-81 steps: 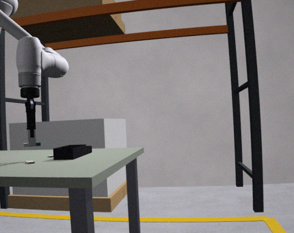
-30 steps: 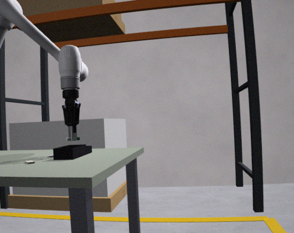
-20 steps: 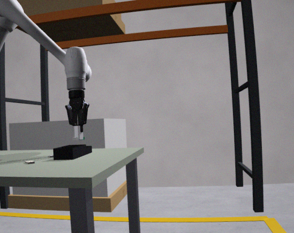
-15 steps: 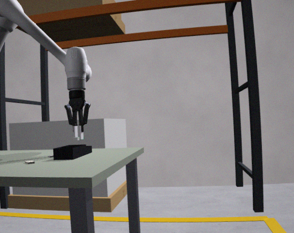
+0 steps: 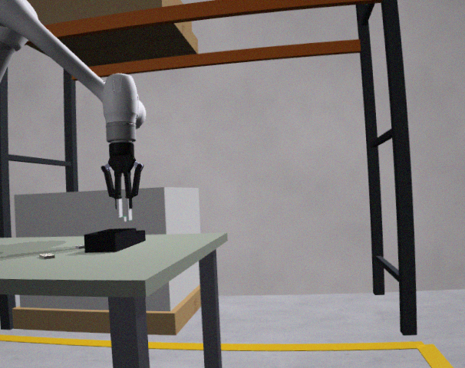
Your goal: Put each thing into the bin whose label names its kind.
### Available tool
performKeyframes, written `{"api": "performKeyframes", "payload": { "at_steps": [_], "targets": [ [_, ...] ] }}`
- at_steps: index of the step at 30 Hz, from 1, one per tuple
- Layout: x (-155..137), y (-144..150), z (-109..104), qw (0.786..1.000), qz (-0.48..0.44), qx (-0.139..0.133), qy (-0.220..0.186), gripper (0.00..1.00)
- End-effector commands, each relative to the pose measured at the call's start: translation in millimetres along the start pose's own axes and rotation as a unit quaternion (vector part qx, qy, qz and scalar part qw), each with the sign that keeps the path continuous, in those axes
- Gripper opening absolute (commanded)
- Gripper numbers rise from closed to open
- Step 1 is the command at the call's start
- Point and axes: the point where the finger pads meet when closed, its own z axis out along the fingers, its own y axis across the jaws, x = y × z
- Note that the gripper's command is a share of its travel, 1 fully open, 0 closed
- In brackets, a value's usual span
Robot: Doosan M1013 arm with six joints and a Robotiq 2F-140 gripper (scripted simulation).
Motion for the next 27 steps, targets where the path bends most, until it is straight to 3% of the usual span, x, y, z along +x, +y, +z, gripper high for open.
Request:
{"api": "performKeyframes", "payload": {
  "at_steps": [1, 27],
  "targets": [
    [0, 0, 0, 1.0, 0.0, 0.0, 0.0, 0.11],
    [0, 0, 42, 1.0, 0.0, 0.0, 0.0, 0.11]
  ]
}}
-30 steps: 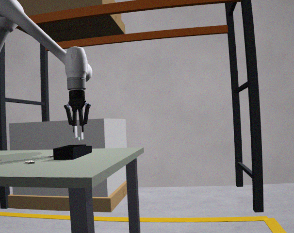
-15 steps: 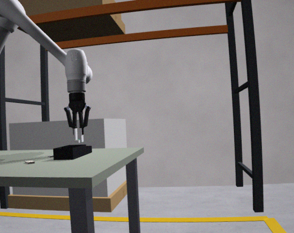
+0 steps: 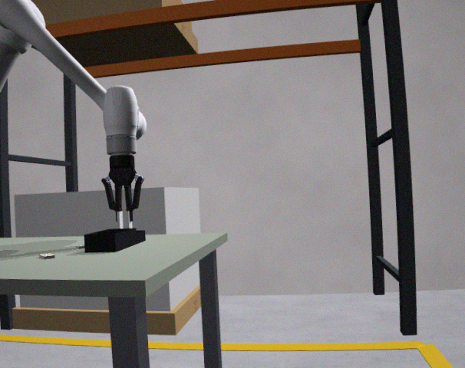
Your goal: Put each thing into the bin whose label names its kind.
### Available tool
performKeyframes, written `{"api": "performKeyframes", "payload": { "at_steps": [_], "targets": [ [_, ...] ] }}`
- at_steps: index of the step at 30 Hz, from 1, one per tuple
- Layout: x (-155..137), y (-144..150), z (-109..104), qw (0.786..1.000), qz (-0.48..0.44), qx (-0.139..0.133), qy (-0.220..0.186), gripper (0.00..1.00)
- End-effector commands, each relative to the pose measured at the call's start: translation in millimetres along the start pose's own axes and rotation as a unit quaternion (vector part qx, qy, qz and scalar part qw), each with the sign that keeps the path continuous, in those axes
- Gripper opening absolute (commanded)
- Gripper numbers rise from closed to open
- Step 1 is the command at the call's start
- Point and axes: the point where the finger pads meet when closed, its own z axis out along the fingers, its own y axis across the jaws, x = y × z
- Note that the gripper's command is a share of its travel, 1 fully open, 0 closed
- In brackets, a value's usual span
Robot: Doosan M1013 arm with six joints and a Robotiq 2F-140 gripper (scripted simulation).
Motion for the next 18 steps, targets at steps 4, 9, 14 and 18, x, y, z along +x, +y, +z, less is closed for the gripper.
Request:
{"api": "performKeyframes", "payload": {
  "at_steps": [4, 9, 14, 18],
  "targets": [
    [-0.1, 0.0, 11.6, 1.0, 0.0, 0.0, 0.0, 0.11],
    [0.0, -0.1, 13.0, 1.0, 0.0, 0.0, 0.0, 0.11],
    [0.0, -0.1, 13.0, 1.0, 0.0, 0.0, 0.0, 0.11],
    [0.0, -0.1, 13.0, 1.0, 0.0, 0.0, 0.0, 0.11]
  ]
}}
